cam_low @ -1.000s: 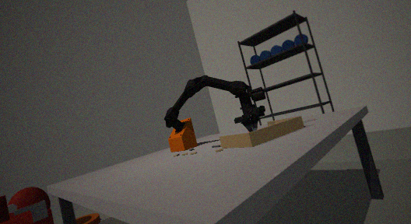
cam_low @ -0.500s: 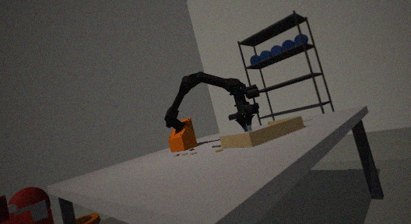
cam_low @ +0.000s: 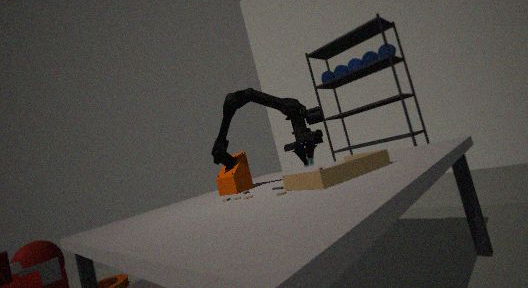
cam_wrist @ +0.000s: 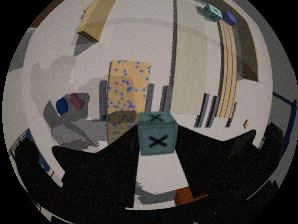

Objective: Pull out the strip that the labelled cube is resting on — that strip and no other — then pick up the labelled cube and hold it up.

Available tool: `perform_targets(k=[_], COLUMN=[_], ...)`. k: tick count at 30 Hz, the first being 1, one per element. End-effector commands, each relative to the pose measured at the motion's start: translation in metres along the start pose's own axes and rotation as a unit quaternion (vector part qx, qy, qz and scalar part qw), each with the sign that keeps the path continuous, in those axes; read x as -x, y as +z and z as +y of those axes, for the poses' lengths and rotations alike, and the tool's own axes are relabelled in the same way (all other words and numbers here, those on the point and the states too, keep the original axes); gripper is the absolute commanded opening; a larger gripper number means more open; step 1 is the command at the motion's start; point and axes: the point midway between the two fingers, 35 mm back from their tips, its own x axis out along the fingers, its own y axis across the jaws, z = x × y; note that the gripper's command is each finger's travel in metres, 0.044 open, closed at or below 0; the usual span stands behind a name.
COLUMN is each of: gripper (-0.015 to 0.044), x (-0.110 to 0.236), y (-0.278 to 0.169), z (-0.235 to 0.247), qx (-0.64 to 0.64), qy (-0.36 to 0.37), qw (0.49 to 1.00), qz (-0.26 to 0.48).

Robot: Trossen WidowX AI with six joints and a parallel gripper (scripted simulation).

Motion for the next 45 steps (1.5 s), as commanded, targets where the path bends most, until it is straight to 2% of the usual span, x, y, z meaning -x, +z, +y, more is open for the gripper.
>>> perform_targets(k=[1, 24, 27, 32, 45], gripper=[0.0000, 0.0000, 0.0000, 0.0000, 0.0000], x=[0.001, -0.001, 0.004, 0.034, 0.036], y=[-0.010, -0.079, -0.079, -0.079, -0.079], z=[-0.003, -0.030, -0.030, -0.030, -0.030], qx=[-0.001, 0.001, 0.001, 0.001, 0.001], qy=[0.001, 0.001, 0.001, 0.001, 0.001], qw=[1.000, 1.000, 1.000, 1.000, 1.000], qz=[0.001, 0.003, 0.003, 0.003, 0.003])
